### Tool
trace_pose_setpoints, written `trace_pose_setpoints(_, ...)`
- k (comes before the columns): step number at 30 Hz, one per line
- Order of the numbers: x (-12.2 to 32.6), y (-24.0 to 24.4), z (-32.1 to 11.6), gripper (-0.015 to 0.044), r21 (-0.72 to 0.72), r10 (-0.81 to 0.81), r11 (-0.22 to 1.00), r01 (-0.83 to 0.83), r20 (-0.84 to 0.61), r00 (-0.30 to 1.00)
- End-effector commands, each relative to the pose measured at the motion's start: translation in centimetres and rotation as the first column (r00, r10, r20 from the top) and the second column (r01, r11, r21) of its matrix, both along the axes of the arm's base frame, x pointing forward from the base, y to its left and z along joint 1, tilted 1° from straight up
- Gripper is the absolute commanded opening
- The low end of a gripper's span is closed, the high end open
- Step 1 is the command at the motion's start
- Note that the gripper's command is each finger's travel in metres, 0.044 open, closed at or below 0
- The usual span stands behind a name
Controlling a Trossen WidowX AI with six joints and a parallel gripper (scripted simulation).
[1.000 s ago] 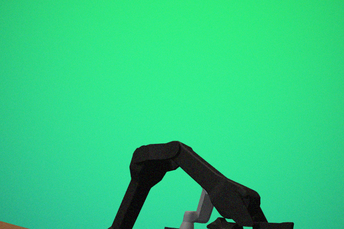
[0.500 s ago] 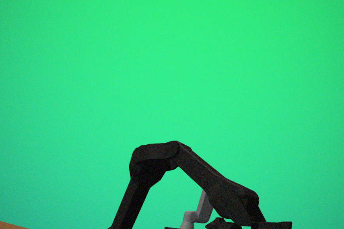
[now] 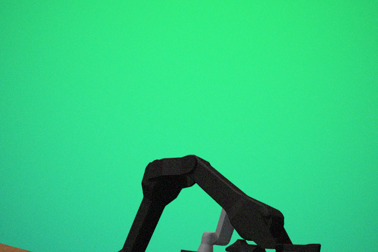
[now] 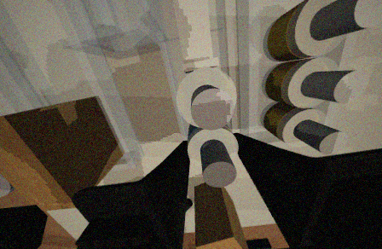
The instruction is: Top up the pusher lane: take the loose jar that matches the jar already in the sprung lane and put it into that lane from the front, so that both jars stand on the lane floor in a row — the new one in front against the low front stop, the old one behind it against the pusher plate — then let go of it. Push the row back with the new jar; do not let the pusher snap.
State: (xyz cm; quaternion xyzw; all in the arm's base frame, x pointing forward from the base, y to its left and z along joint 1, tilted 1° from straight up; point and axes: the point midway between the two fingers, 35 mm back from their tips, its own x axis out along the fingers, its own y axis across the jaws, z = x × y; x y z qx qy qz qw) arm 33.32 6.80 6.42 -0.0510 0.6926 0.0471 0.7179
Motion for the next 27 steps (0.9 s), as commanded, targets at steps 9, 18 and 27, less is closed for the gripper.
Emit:
trace_pose_setpoints(9, 0.0, 0.0, 0.7, 0.0300, -0.001, 0.004, 1.000, -0.004, -0.001, 1.000)
trace_pose_setpoints(18, -0.2, 0.0, 2.0, 0.0300, -0.001, 0.004, 1.000, -0.004, -0.001, 1.000)
trace_pose_setpoints(27, -2.9, -0.3, 2.2, 0.0300, -0.002, 0.004, 1.000, -0.004, -0.004, 1.000)
